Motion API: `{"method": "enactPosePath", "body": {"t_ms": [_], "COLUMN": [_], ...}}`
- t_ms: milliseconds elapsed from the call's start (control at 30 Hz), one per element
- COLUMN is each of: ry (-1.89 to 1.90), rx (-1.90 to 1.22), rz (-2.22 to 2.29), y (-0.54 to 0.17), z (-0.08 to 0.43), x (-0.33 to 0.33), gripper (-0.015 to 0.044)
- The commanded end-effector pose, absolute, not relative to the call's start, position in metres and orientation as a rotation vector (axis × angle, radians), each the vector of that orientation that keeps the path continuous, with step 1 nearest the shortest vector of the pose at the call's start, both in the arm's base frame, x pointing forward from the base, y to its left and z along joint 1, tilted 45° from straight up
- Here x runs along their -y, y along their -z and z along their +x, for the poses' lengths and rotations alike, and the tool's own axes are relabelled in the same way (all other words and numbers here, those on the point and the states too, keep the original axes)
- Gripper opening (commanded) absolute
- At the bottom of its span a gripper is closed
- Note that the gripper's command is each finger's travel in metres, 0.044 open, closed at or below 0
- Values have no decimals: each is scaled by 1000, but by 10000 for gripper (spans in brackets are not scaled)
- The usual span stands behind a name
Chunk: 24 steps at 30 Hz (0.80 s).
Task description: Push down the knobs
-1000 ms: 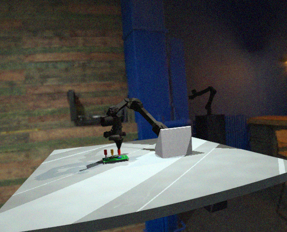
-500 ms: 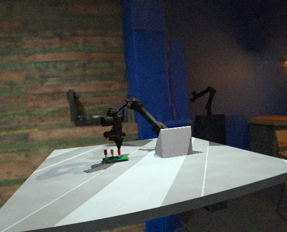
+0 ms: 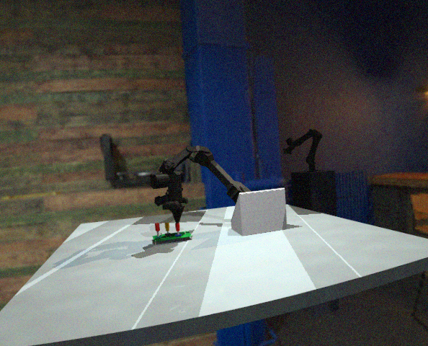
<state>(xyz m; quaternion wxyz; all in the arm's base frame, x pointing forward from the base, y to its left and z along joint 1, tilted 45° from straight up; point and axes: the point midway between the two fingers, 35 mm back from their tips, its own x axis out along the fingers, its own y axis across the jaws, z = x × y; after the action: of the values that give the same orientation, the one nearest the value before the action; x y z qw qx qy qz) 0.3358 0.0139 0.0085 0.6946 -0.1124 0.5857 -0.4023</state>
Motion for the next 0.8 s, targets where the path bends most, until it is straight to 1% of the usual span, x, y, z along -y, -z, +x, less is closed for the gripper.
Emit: {"method": "enactPosePath", "body": {"t_ms": [0,767], "ry": [918,918], "rx": [-1305,-1305], "rz": [-246,-246], "y": [-2,3], "z": [338,338], "x": [-4,1], "gripper": [0,0]}}
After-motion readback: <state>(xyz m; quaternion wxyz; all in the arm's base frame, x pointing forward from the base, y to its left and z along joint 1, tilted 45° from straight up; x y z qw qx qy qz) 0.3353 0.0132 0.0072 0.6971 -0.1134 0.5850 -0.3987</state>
